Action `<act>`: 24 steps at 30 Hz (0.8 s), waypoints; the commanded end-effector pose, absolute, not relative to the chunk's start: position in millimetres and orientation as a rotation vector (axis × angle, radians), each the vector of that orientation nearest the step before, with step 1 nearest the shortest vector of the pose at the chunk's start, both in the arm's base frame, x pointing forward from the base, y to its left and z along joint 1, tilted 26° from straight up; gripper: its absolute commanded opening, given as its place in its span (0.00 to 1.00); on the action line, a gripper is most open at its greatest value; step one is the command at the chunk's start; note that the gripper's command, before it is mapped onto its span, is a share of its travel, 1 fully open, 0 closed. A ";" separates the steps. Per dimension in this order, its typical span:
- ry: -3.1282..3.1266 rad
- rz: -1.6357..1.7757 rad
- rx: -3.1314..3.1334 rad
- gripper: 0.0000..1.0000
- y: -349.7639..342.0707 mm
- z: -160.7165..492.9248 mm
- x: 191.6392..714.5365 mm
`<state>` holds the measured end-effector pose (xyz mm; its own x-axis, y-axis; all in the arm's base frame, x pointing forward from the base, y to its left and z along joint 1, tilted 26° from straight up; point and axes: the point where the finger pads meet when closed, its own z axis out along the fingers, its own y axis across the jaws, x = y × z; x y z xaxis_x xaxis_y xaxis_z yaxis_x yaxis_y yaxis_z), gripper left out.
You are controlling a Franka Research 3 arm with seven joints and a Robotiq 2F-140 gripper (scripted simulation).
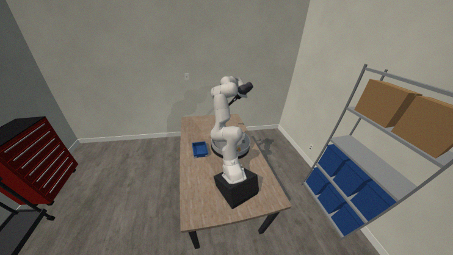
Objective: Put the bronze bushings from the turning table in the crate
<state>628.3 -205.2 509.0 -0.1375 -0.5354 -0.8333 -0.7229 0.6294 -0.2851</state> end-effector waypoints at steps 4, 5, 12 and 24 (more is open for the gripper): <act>1.834 0.240 -0.978 1.00 -208.0 508.5 627.5; 1.834 0.240 -0.978 1.00 -208.0 508.5 627.5; 1.834 0.240 -0.978 1.00 -208.0 508.5 627.5; 1.937 0.299 -0.861 1.00 -207.0 496.9 610.2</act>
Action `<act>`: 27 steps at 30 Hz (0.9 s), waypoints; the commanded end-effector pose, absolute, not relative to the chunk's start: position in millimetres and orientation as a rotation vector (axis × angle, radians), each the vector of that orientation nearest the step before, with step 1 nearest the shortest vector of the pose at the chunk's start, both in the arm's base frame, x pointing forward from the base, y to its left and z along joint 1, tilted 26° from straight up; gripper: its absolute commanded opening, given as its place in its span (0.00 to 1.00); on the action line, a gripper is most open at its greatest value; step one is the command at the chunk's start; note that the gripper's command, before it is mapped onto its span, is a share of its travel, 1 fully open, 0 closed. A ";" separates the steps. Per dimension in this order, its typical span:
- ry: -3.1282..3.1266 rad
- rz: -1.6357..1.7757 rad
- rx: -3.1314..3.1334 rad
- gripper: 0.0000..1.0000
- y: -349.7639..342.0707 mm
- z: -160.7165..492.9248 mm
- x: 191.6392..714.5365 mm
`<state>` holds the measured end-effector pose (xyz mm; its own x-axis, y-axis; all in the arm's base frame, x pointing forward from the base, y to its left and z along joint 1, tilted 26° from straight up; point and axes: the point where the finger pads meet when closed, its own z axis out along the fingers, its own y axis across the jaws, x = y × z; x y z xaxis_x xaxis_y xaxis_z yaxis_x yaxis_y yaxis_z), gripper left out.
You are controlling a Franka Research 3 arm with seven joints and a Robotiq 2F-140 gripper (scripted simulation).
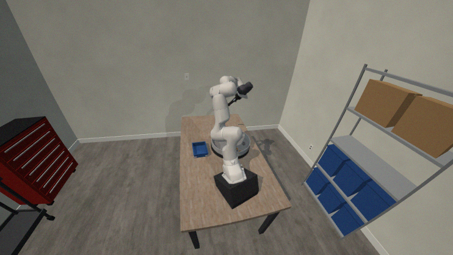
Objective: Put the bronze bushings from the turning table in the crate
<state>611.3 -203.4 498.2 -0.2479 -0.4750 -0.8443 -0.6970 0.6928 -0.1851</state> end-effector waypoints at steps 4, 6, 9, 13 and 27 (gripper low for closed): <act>1.937 0.299 -0.861 1.00 -207.0 496.9 610.2; 1.937 0.299 -0.861 1.00 -207.0 496.9 610.2; 1.937 0.299 -0.861 1.00 -207.0 496.9 610.2; 1.937 0.299 -0.861 1.00 -207.0 496.9 610.2; 2.034 0.355 -0.733 1.00 -205.8 484.4 592.1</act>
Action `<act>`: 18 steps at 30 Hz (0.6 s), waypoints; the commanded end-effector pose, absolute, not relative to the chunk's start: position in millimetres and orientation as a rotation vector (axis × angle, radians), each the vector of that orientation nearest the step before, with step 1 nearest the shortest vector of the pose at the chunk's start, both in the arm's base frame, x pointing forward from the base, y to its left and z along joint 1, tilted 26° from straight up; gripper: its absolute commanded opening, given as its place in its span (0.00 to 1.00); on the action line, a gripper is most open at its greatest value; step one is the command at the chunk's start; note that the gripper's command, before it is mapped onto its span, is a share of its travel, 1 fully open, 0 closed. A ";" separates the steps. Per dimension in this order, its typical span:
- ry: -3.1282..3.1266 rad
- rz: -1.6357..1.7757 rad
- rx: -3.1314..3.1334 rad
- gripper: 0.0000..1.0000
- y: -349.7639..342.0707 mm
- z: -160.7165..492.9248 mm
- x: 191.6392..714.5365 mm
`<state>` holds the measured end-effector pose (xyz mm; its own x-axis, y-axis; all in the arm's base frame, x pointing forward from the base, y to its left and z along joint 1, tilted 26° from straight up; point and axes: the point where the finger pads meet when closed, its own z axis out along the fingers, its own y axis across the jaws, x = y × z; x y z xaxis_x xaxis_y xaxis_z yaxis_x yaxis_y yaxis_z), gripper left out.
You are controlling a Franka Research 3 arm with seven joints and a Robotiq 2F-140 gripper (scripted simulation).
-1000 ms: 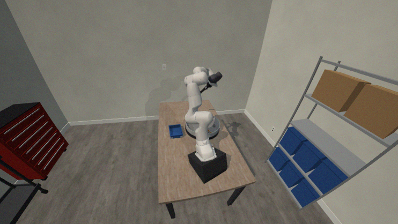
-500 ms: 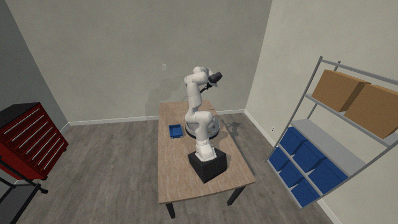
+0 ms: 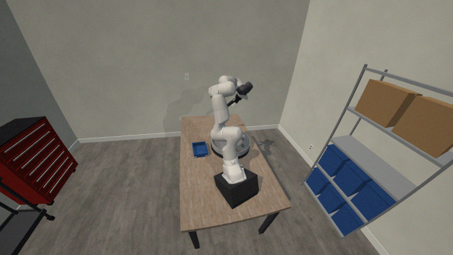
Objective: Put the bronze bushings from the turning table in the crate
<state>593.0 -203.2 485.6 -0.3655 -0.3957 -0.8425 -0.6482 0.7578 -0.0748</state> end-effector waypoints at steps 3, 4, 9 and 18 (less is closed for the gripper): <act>2.034 0.355 -0.733 1.00 -205.8 484.4 592.1; 2.034 0.355 -0.733 1.00 -205.8 484.4 592.1; 2.034 0.355 -0.733 1.00 -205.8 484.4 592.1; 2.125 0.406 -0.596 1.00 -204.5 471.2 573.5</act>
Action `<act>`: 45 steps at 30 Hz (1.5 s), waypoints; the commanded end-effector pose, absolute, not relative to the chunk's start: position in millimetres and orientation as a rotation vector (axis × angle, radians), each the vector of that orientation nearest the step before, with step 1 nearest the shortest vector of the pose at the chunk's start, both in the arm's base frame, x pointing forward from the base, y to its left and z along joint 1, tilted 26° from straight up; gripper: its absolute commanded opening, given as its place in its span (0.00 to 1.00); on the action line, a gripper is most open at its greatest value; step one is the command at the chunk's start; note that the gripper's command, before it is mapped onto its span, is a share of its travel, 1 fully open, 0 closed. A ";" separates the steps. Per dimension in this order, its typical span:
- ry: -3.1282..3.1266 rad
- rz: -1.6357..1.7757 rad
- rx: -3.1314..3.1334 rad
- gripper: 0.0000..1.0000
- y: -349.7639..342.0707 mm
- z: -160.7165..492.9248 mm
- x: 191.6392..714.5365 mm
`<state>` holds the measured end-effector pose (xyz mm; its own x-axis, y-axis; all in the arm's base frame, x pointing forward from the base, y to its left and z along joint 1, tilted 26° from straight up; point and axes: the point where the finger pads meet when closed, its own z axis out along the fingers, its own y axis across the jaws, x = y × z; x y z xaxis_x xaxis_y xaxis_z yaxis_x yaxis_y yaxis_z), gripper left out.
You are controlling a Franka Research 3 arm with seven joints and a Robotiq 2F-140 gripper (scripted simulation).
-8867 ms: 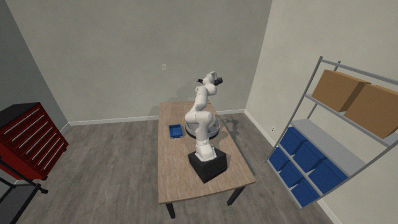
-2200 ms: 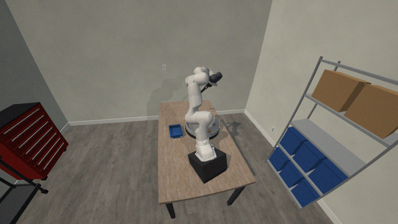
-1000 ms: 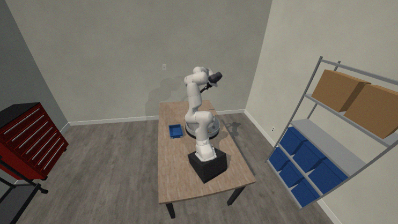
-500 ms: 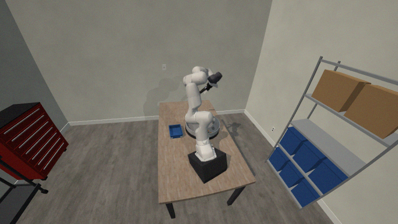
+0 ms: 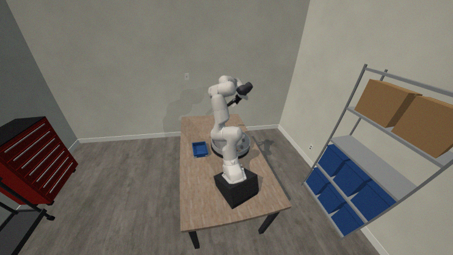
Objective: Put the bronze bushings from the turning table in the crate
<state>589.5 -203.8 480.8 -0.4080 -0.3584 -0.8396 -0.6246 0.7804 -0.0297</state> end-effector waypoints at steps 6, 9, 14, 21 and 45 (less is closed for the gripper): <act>2.125 0.406 -0.596 1.00 -204.5 471.2 573.5; 2.125 0.406 -0.596 1.00 -204.5 471.2 573.5; 2.125 0.406 -0.596 1.00 -204.5 471.2 573.5; 2.125 0.406 -0.596 1.00 -204.5 471.2 573.5; 2.207 0.453 -0.450 1.00 -203.1 457.3 554.5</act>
